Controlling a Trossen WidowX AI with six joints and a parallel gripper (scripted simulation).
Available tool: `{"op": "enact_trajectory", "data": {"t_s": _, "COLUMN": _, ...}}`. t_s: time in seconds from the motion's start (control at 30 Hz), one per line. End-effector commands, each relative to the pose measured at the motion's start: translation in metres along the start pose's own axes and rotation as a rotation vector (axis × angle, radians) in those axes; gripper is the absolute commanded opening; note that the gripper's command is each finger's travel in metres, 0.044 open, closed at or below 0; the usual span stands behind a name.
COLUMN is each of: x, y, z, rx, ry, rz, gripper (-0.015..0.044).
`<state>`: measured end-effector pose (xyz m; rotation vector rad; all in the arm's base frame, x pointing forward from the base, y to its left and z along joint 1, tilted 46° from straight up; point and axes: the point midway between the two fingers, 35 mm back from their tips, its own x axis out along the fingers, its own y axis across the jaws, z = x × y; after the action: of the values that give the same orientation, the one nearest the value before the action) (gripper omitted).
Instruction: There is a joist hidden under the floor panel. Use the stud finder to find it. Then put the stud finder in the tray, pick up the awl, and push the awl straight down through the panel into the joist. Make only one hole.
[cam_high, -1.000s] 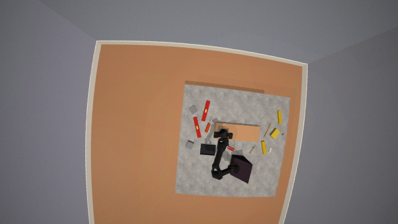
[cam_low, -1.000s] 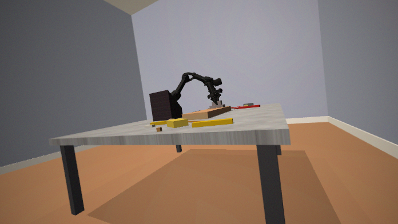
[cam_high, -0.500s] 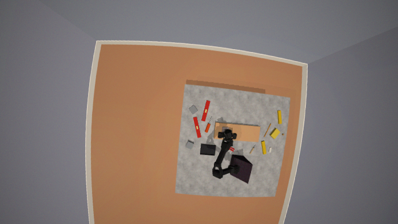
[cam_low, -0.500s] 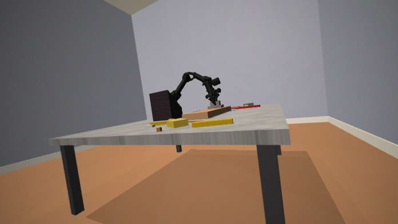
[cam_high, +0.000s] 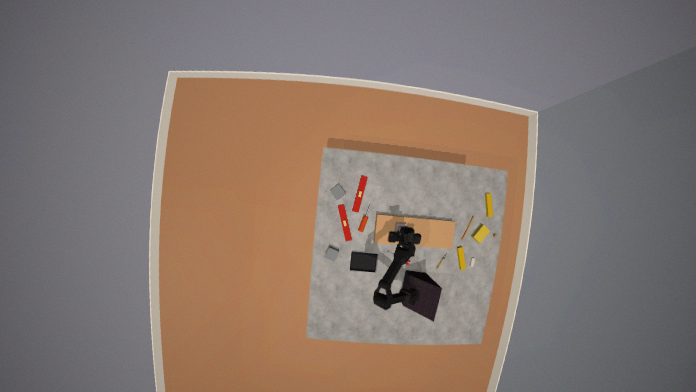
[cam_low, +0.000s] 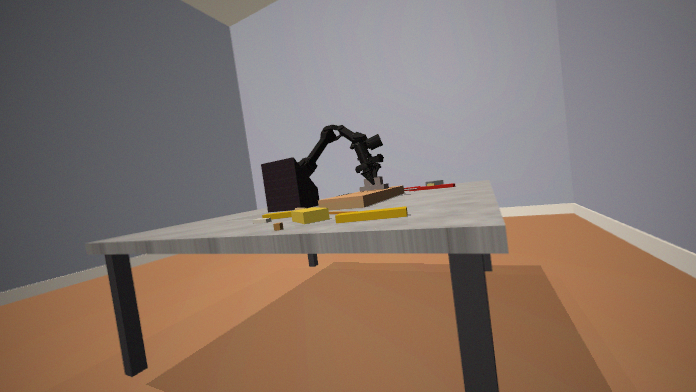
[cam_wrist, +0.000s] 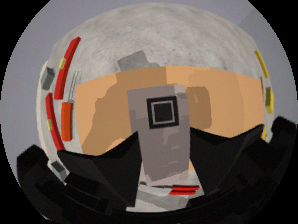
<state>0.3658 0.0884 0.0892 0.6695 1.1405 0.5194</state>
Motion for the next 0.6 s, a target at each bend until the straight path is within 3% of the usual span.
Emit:
{"op": "enact_trajectory", "data": {"t_s": 0.0, "x": 0.0, "y": -0.017, "z": -0.002, "rx": 0.003, "ry": 0.001, "rz": -0.003, "gripper": 0.0}}
{"op": "enact_trajectory", "data": {"t_s": 0.57, "x": 0.0, "y": -0.066, "z": -0.002, "rx": 0.003, "ry": 0.001, "rz": -0.005, "gripper": 0.0}}
